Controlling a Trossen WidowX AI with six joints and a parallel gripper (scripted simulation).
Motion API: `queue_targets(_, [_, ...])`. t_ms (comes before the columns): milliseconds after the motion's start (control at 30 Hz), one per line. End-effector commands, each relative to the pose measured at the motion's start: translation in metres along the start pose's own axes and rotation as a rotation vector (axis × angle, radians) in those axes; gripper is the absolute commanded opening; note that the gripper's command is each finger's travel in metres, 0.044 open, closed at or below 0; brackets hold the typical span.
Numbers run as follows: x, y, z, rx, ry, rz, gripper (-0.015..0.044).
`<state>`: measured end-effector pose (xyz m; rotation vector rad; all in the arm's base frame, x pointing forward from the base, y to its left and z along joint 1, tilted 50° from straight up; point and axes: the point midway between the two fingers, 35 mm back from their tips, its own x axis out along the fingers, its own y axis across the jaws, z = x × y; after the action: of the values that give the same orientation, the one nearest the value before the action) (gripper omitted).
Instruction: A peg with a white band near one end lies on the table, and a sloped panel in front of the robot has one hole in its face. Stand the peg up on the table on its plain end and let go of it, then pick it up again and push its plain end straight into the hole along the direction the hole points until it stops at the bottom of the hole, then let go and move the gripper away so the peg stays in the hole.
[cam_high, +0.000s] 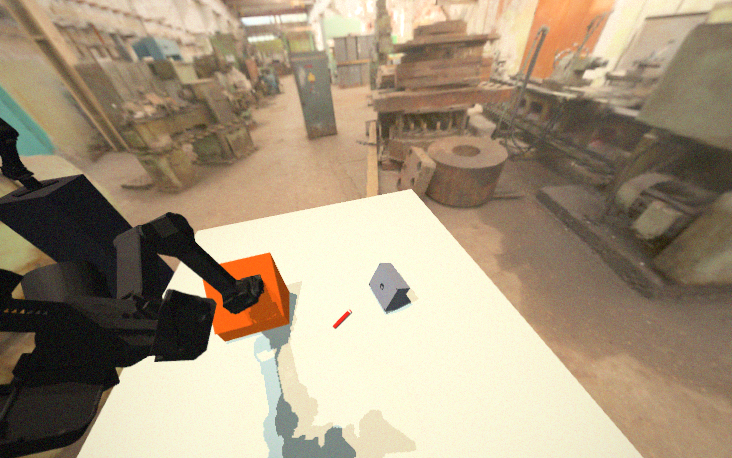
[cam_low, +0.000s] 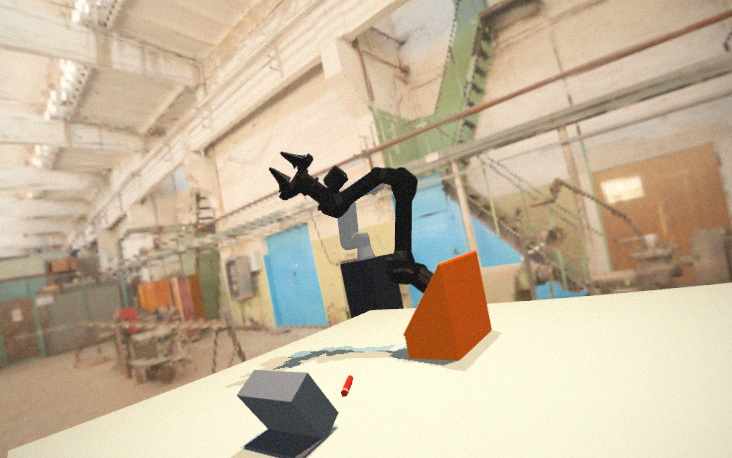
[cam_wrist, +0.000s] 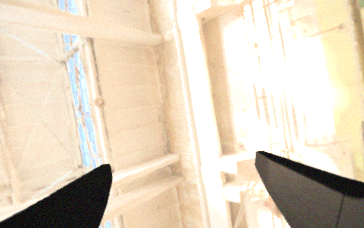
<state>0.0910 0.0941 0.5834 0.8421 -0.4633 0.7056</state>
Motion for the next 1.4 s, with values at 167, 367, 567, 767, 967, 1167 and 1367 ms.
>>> queue_targets(167, [-0.002, -0.005, 0.019, 0.008, -0.048, 0.022, 0.0440])
queue_targets(367, [-0.005, -0.014, 0.042, 0.030, -0.110, 0.045, 0.0440])
queue_targets(567, [-0.007, -0.021, 0.053, 0.056, -0.137, 0.056, 0.0440])
queue_targets(767, [-0.009, -0.031, 0.069, 0.061, -0.186, 0.057, 0.0440])
queue_targets(967, [-0.012, -0.048, 0.091, 0.067, -0.257, 0.047, 0.0440])
queue_targets(1167, [-0.013, -0.056, 0.097, 0.065, -0.274, 0.060, 0.0440])
queue_targets(1367, [-0.015, -0.069, 0.108, 0.069, -0.315, 0.049, 0.0440])
